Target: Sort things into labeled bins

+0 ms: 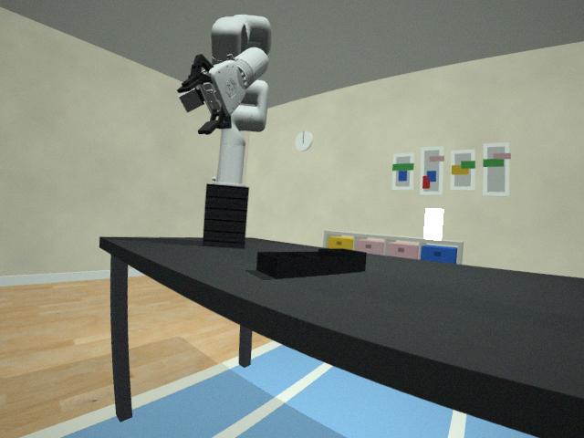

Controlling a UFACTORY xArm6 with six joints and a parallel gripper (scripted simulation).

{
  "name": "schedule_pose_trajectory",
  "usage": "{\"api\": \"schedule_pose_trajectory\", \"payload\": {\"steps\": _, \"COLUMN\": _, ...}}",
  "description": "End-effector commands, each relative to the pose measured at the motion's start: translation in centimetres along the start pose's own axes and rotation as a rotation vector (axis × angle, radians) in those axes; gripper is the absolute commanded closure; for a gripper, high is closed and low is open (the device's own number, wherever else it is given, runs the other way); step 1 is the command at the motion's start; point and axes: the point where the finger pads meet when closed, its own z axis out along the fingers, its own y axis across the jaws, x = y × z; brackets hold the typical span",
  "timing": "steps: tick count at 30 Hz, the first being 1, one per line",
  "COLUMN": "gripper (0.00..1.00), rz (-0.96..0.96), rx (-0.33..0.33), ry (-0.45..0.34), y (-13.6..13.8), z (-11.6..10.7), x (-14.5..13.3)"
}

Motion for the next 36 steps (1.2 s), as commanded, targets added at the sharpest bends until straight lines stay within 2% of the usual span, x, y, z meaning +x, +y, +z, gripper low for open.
{"api": "schedule_pose_trajectory", "payload": {"steps": 1, "gripper": 0.0, "rz": 0.001, "rx": 0.003, "ry": -0.001, "y": -0.2, "z": -0.1, "x": -0.1}}
{"api": "schedule_pose_trajectory", "payload": {"steps": 17, "gripper": 0.0, "rz": 0.001, "rx": 0.003, "ry": -0.001, "y": -0.2, "z": -0.1, "x": -0.1}}
{"api": "schedule_pose_trajectory", "payload": {"steps": 18, "gripper": 0.93, "rz": 0.001, "rx": 0.003, "ry": -0.001, "y": 0.3, "z": 0.6, "x": -0.1}}
{"api": "schedule_pose_trajectory", "payload": {"steps": 28, "gripper": 0.93, "rz": 0.001, "rx": 0.003, "ry": -0.001, "y": 5.6, "z": 7.1, "x": -0.5}}
{"api": "schedule_pose_trajectory", "payload": {"steps": 34, "gripper": 0.93, "rz": 0.001, "rx": 0.003, "ry": -0.001, "y": 5.7, "z": 7.1, "x": -0.5}}
{"api": "schedule_pose_trajectory", "payload": {"steps": 35, "gripper": 0.93, "rz": -0.046, "rx": 0.002, "ry": -0.018, "y": 6.3, "z": 6.6, "x": -0.8}}
{"api": "schedule_pose_trajectory", "payload": {"steps": 36, "gripper": 0.93, "rz": 0.003, "rx": -0.007, "ry": -0.013, "y": 6.6, "z": 6.1, "x": -1.4}}
